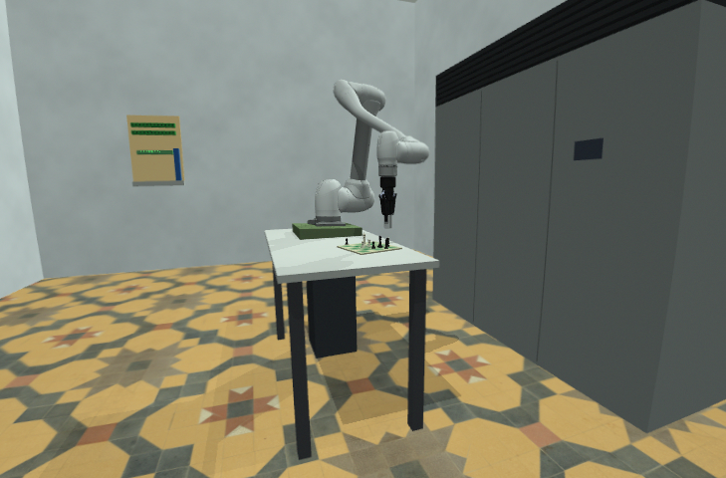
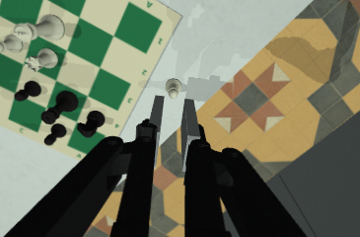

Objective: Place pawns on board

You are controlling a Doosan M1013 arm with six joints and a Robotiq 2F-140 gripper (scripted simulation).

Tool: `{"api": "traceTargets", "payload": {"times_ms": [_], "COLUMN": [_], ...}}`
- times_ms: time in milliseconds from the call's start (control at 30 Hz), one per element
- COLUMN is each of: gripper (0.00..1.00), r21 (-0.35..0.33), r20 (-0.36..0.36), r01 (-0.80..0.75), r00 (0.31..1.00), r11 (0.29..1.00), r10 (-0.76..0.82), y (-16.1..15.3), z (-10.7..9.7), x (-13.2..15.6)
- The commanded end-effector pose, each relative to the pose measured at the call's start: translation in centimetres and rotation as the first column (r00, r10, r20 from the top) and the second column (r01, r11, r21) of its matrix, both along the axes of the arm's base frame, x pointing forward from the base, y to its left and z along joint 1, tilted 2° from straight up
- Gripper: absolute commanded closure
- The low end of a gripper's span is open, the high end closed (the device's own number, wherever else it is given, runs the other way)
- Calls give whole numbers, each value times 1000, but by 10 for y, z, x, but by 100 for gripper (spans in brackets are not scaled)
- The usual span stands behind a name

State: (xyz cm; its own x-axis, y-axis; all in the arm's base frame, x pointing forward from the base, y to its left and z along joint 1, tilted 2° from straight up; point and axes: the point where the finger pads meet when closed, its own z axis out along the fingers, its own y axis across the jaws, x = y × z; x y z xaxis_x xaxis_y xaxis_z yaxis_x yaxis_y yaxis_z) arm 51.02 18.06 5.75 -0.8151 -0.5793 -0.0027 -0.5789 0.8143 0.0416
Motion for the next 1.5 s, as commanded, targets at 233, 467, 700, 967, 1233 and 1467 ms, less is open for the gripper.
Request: {"api": "traceTargets", "payload": {"times_ms": [233,467,700,967,1233,1467], "gripper": [80,80,80,80,80,80], "r21": [0,0,0,0,0,0], "r20": [0,0,0,0,0,0], "r01": [0,0,0,0,0,0], "r00": [1000,1000,1000,1000,1000,1000], "r11": [1000,1000,1000,1000,1000,1000], "r10": [0,0,0,0,0,0], "y": [1,1,1,1,2,2], "z": [-13,-24,-30,-36,-37,-37], "x": [0,0,0,0,0,0]}}
